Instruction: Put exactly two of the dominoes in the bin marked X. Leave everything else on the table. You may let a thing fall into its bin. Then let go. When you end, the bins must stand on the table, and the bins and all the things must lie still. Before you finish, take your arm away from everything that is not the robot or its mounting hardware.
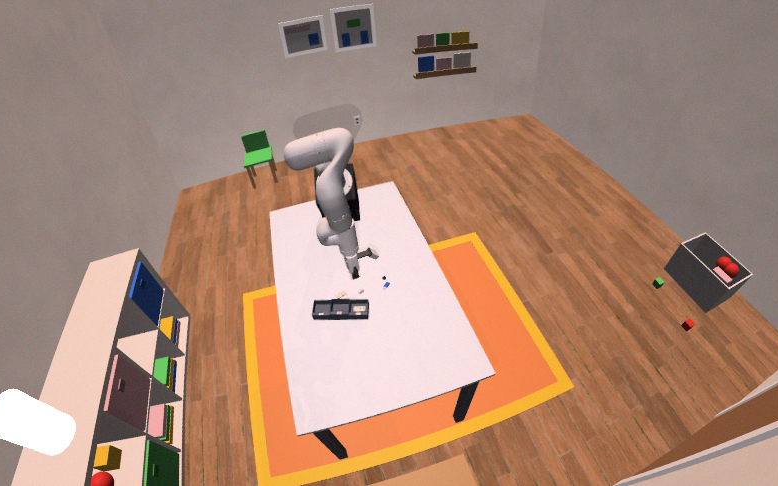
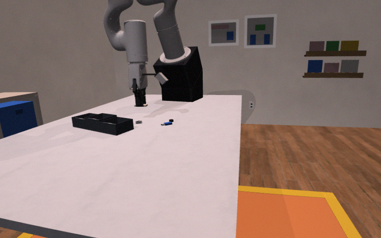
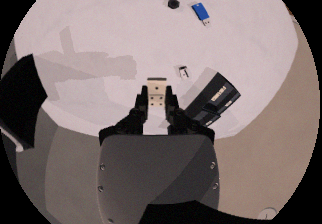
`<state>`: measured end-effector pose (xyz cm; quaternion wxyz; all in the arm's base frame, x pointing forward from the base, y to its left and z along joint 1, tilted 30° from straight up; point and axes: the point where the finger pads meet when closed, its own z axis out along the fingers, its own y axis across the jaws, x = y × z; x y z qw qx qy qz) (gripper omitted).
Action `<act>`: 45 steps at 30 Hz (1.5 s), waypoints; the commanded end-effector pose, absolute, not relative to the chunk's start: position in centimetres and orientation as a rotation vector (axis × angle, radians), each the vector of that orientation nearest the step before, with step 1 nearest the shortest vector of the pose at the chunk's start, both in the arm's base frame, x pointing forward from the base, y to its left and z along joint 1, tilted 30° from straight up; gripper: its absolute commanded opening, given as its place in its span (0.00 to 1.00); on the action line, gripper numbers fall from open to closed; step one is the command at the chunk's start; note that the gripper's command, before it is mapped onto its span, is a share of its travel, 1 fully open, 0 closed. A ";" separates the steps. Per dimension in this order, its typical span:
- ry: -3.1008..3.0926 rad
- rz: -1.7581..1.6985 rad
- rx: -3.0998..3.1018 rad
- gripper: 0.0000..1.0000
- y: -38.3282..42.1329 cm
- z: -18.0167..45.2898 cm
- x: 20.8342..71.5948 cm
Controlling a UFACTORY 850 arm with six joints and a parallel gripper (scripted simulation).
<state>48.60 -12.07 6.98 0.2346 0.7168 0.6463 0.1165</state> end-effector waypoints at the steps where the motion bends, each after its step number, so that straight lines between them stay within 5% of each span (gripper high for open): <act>1: 1.773 0.320 1.967 0.00 -12.0 7.4 48.4; 45: 1.385 0.444 2.300 0.00 -16.4 15.8 61.6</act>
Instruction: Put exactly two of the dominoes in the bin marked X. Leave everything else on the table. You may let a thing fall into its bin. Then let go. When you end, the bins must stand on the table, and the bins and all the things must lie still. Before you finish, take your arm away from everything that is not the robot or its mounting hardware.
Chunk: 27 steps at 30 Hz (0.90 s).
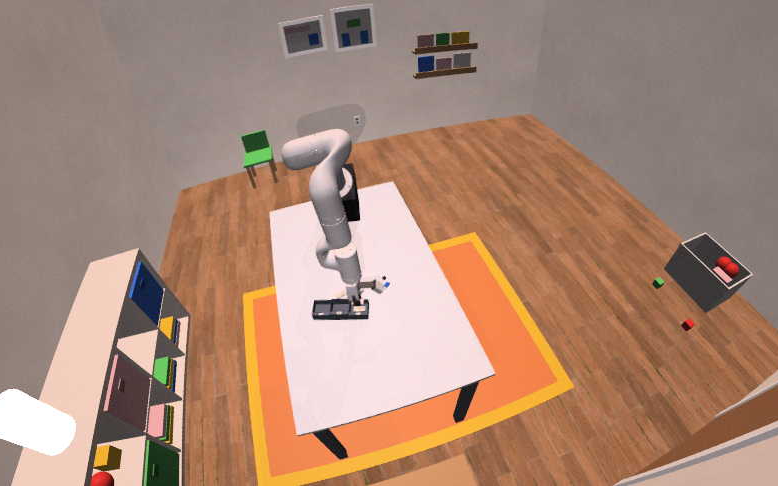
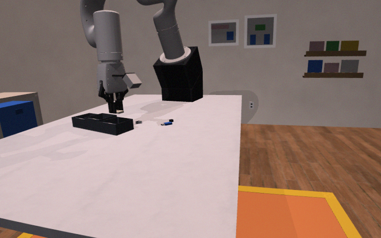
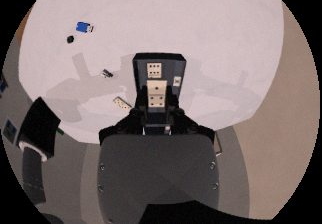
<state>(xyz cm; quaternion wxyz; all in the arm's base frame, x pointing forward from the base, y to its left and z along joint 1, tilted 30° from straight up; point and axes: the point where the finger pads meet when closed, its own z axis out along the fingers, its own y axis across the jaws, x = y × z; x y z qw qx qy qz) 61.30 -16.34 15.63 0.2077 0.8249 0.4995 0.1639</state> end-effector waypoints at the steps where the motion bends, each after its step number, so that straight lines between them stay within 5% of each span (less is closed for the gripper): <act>1: 1.385 0.444 2.300 0.00 -16.4 15.8 61.5; 27: 1.385 0.444 2.300 0.00 -16.8 13.2 62.6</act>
